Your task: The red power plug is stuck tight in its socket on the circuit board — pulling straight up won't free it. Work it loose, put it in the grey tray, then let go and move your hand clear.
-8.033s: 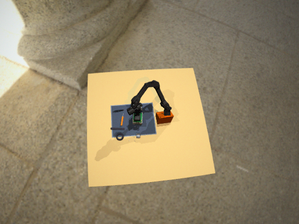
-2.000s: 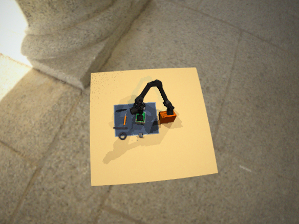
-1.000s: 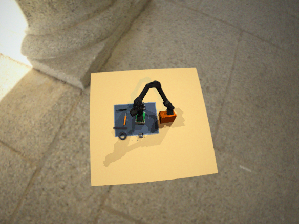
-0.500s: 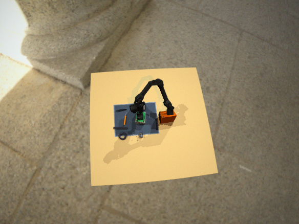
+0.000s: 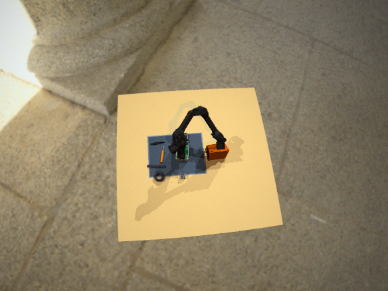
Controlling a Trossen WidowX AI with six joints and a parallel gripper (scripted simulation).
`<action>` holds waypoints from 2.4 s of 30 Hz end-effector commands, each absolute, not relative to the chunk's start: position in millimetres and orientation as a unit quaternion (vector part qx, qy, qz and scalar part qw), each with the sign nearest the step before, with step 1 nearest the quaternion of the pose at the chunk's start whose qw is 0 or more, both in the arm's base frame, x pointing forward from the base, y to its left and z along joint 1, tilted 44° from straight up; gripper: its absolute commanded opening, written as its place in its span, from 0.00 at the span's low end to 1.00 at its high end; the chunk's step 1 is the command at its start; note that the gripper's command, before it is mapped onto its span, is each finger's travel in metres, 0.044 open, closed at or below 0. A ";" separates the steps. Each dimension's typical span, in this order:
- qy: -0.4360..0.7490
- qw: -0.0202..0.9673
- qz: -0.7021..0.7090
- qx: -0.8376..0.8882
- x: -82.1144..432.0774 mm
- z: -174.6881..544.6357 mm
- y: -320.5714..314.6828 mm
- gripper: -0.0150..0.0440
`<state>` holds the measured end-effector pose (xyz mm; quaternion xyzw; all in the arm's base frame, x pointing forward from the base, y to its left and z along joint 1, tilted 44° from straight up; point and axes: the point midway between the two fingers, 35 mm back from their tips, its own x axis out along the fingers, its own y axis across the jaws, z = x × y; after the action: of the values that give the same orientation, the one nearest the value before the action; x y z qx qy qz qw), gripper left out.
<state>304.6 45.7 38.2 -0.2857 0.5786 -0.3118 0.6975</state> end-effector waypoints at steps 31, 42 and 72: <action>0.590 0.714 -0.265 -0.268 301.3 52.2 55.8 0.25; 0.606 0.730 -0.216 -0.228 300.3 62.1 49.1 0.25; 0.593 0.718 -0.255 -0.260 299.8 59.5 59.6 0.25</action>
<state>301.1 53.4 51.7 -0.2609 0.5990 -0.2696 0.7074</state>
